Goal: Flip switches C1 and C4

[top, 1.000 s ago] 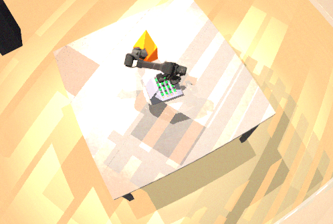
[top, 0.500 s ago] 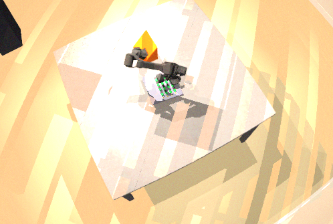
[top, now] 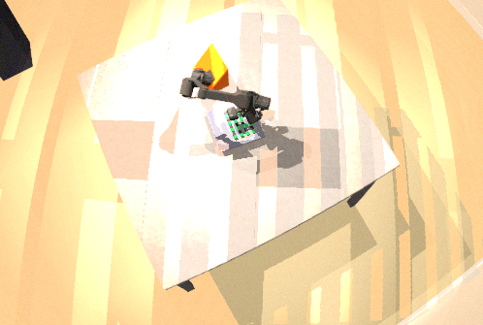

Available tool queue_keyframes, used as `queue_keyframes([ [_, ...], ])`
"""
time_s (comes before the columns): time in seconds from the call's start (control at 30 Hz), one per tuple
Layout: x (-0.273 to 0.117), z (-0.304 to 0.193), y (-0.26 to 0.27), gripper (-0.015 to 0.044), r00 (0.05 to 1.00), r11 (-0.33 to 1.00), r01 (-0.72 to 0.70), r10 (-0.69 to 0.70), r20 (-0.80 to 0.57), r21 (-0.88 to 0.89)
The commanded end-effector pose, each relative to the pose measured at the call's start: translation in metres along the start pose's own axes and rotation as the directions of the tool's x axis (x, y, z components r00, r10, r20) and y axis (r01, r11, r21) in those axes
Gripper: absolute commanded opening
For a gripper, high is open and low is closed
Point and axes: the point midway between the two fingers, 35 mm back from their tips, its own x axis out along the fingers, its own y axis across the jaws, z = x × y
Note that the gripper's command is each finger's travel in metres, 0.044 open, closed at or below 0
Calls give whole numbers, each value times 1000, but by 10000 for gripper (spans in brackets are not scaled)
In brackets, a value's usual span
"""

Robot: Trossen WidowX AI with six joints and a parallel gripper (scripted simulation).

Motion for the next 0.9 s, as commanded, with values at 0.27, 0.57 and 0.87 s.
queue_keyframes([
  [0.27,-40,-1,2,0,1000,1000,0,0,15,-7],
  [0.57,-64,-4,-7,0,1000,1000,1,-1,25,-10],
  [0.87,-63,-21,-88,0,1000,1000,6,-6,23,-12],
])
